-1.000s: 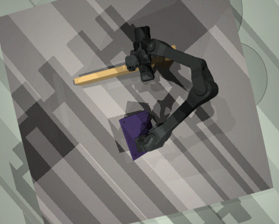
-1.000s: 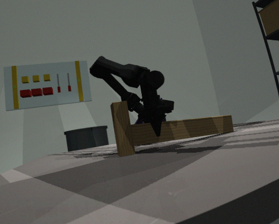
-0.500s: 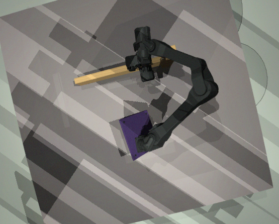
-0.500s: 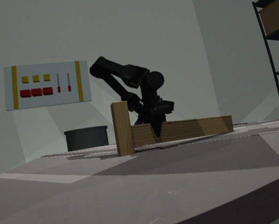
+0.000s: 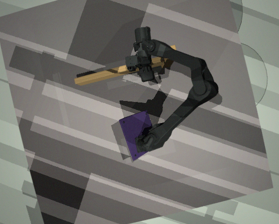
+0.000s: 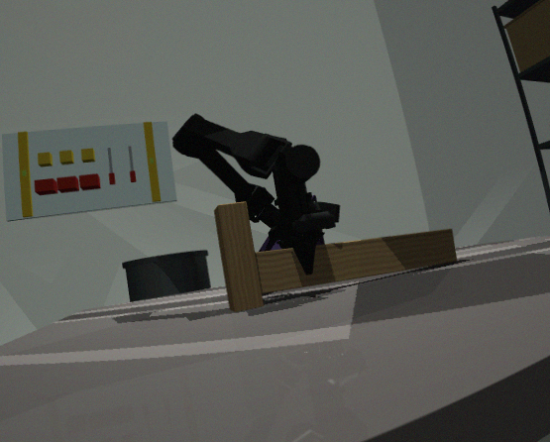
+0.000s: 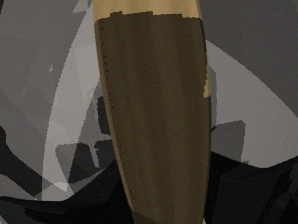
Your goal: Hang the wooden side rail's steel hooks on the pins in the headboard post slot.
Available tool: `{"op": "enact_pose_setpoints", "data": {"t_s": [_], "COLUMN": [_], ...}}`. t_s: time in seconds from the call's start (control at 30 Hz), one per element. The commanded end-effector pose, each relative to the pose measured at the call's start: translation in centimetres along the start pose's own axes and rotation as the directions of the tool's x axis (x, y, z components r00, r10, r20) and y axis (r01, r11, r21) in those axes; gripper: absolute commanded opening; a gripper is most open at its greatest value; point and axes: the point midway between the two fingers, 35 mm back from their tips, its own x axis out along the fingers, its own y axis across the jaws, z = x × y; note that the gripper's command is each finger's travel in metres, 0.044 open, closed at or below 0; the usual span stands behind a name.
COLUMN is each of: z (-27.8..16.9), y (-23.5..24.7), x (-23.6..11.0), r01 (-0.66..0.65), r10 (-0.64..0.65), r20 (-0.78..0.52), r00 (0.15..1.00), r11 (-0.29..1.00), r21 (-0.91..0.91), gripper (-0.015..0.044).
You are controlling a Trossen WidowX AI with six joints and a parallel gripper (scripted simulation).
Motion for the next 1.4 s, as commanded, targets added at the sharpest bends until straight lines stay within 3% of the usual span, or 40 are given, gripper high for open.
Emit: {"op": "enact_pose_setpoints", "data": {"t_s": [0.0, 1.23, 1.37], "z": [0.07, 0.07, 0.05], "y": [-0.17, -0.17, -0.05], "x": [-0.14, 0.46, 0.46], "r01": [0.008, 0.008, 0.003], "r10": [-0.008, -0.008, -0.003], "r20": [-0.003, -0.004, -0.003], "r00": [1.0, 1.0, 1.0], "r11": [1.0, 1.0, 1.0], "r21": [-0.002, -0.002, -0.004], "gripper": [0.0, 0.0, 0.0105]}}
